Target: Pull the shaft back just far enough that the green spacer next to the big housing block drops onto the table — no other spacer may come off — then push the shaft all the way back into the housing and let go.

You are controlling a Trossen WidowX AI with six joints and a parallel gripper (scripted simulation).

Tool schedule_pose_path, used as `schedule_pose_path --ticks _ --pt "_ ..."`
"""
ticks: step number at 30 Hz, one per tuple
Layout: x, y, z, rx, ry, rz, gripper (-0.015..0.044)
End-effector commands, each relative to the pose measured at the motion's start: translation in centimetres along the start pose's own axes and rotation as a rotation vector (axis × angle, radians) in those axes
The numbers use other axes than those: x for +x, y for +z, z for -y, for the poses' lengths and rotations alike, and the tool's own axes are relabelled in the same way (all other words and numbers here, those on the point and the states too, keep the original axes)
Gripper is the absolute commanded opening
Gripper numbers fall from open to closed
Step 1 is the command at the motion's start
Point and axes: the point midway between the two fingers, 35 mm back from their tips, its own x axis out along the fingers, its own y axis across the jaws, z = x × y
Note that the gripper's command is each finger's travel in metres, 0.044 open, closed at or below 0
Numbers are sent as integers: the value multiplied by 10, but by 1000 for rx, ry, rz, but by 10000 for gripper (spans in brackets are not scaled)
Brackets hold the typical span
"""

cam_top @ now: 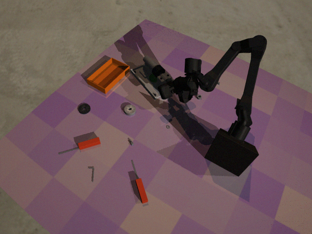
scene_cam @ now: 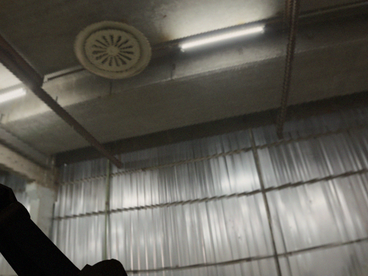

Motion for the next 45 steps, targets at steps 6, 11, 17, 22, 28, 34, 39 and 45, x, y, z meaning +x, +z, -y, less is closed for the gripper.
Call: schedule_pose_path --ticks 6,11,17,22,28,34,39,45 --pt "3 -7 -1 4 4 -9 0" --pt "4 -7 -1 4 4 -9 0" --pt "5 -8 -1 4 4 -9 0" --pt "5 -8 -1 4 4 -9 0" --pt "6 -9 -1 4 4 -9 0" --pt "6 -9 -1 4 4 -9 0" --pt "6 -10 -1 4 4 -9 0" --pt "7 -10 -1 4 4 -9 0"
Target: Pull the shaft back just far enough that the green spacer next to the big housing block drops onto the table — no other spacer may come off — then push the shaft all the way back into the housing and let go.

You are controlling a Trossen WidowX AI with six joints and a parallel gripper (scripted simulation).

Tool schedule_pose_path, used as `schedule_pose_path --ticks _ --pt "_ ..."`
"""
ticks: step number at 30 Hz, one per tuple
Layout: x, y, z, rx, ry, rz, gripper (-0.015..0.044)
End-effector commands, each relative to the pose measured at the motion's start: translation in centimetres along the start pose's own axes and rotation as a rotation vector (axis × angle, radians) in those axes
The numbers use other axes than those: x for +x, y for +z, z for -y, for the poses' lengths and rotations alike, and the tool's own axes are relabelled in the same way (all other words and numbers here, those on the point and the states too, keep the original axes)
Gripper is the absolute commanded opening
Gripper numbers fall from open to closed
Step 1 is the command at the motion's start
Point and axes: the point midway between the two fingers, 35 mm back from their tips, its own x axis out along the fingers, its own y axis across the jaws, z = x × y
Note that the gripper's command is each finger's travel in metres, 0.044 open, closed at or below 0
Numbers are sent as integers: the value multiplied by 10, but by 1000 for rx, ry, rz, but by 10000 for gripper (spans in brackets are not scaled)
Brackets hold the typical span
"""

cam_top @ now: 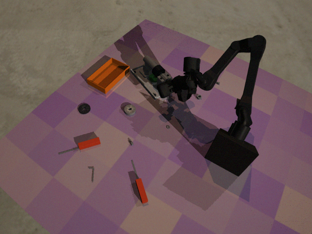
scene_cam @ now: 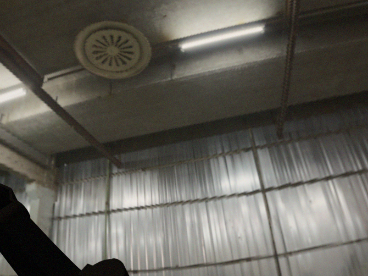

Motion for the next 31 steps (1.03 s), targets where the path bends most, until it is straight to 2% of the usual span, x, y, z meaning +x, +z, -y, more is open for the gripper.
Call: schedule_pose_path --ticks 1,21,31 --pt "1 -4 -1 3 2 -8 0" --pt "2 -5 -1 3 2 -8 0" --pt "1 -1 0 0 0 0 263"
